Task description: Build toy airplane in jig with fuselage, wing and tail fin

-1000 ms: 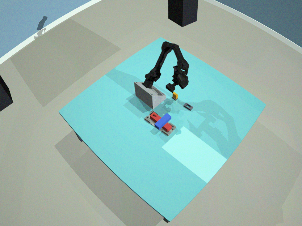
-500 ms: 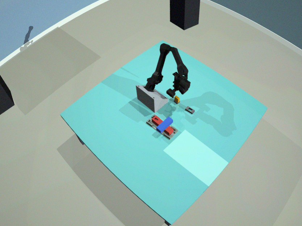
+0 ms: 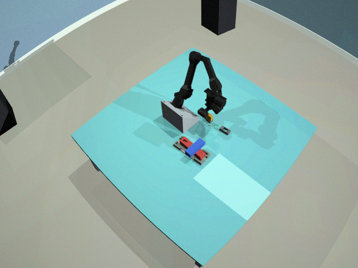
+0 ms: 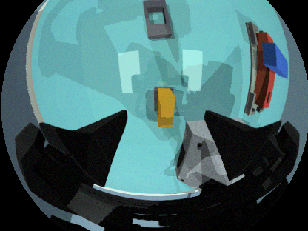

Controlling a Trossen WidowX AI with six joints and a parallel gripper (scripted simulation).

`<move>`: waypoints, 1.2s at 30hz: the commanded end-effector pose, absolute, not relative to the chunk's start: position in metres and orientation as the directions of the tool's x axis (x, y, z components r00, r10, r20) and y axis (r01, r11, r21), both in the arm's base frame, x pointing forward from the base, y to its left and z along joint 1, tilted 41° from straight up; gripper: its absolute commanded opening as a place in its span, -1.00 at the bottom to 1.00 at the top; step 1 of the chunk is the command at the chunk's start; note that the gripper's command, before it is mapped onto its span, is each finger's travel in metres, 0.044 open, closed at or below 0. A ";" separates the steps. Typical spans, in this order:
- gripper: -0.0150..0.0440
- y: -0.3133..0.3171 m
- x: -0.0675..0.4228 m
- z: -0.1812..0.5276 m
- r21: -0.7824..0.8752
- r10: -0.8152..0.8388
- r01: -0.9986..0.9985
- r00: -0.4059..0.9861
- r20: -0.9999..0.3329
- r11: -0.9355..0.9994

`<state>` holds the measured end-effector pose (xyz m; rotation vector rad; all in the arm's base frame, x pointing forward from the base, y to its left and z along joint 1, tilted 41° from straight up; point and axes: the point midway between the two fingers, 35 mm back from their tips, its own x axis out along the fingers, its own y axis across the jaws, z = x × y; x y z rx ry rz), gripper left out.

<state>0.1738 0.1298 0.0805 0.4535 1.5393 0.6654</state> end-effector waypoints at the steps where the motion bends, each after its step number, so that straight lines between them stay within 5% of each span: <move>1: 1.00 0.134 0.172 0.075 0.655 0.649 -0.102 -0.092 -0.755 0.748; 26: 1.00 0.159 0.167 0.048 0.659 0.653 -0.102 -0.093 -0.752 0.745; 36: 0.11 0.159 0.167 0.048 0.659 0.653 -0.102 -0.093 -0.752 0.745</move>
